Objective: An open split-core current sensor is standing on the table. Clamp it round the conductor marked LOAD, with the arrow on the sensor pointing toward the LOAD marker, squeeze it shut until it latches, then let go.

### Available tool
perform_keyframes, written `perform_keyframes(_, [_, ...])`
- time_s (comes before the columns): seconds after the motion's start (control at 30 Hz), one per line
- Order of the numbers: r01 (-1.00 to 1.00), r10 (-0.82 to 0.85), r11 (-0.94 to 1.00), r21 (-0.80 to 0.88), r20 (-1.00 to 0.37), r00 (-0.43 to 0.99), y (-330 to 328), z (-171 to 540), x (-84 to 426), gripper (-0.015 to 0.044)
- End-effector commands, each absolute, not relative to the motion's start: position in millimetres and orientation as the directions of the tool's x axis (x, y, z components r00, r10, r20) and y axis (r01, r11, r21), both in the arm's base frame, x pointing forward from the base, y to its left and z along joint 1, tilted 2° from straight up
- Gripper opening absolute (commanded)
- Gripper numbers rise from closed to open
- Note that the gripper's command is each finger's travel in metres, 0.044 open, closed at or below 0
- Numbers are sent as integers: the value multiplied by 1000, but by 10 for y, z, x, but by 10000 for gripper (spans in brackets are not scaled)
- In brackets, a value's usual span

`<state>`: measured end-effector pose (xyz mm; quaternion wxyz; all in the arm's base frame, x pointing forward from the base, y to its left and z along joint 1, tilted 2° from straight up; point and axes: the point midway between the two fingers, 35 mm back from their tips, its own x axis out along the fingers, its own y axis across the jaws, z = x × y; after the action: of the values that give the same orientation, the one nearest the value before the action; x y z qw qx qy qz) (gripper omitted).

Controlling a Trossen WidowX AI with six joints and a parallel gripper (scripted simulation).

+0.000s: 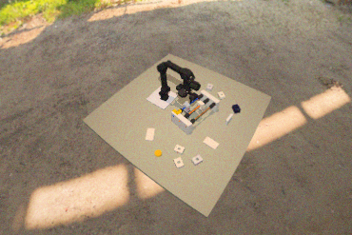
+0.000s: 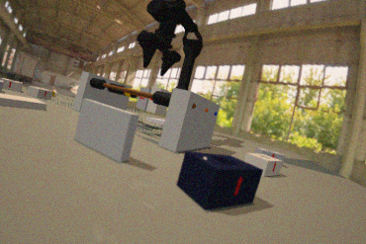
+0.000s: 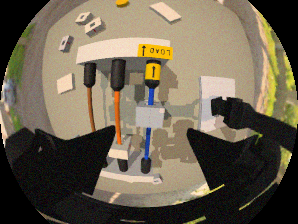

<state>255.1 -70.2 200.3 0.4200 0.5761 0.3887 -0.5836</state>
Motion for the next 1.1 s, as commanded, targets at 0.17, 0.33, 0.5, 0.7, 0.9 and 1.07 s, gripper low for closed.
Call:
perform_keyframes(0.17, [937, -34, -349, 19, -999, 8, -693, 1989, 2553, 440])
perform_keyframes(0.33, [937, -34, -349, 19, -999, 8, -693, 1989, 2553, 440])
perform_keyframes(0.5, [937, -34, -349, 19, -999, 8, -693, 1989, 2553, 440])
perform_keyframes(0.7, [937, -34, -349, 19, -999, 8, -693, 1989, 2553, 440])
perform_keyframes(0.9, [937, -34, -349, 19, -999, 8, -693, 1989, 2553, 440])
perform_keyframes(1.07, [951, -24, -309, 22, -1000, 15, -732, 1992, 2512, 440])
